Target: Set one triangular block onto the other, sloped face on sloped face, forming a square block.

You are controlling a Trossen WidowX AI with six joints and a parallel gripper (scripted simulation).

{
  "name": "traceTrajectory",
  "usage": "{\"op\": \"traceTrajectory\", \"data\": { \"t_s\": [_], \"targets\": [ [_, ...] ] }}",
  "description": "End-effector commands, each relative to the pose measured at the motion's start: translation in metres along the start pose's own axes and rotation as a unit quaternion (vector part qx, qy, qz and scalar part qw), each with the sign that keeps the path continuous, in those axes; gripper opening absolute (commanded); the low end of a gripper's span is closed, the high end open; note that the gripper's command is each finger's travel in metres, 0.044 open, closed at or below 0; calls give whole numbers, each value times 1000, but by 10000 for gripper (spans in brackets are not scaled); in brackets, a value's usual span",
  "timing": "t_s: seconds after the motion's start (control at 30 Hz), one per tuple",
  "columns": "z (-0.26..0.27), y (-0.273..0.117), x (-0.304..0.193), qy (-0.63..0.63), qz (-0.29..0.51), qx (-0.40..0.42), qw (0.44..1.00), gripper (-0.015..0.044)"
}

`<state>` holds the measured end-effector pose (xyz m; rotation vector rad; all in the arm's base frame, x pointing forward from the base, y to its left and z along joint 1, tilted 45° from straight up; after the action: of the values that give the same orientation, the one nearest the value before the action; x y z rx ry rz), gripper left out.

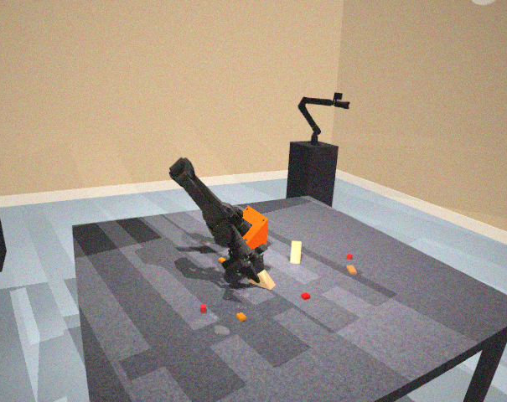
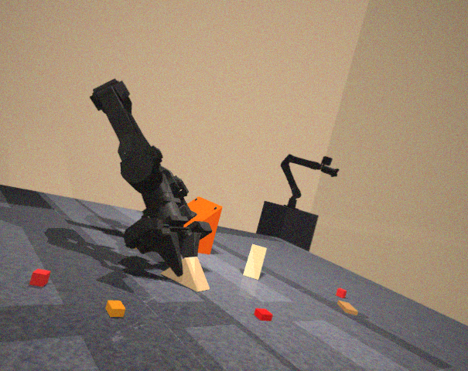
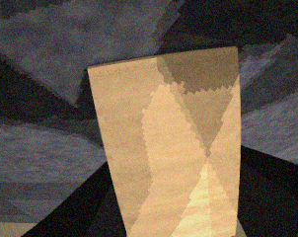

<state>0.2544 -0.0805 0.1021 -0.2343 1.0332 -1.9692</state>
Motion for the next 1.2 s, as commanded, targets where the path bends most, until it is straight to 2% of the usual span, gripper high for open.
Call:
{"op": "traceTrajectory", "data": {
  "t_s": [0.0, 0.03, 0.13, 0.9, 1.17],
  "targets": [
    [0, 0, 0, 0, 0, 0, 1000, 85],
    [0, 0, 0, 0, 0, 0, 1000, 78],
    [0, 0, 0, 0, 0, 0, 1000, 0],
    [4, -68, -69, 2, 1, -2, 1000, 0],
    [4, -71, -71, 2, 1, -2, 1000, 0]
  ]
}}
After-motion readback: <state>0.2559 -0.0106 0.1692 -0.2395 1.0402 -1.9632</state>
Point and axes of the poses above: the point midway between the two fingers, 35 mm back from their tips, its own y axis out along the fingers, its own z axis across the jaws, x = y × z, the point moved 6 cm from there along -y, back along the fingers, and after that the axes turned 3 degrees about -y, right-handed, at the moved point
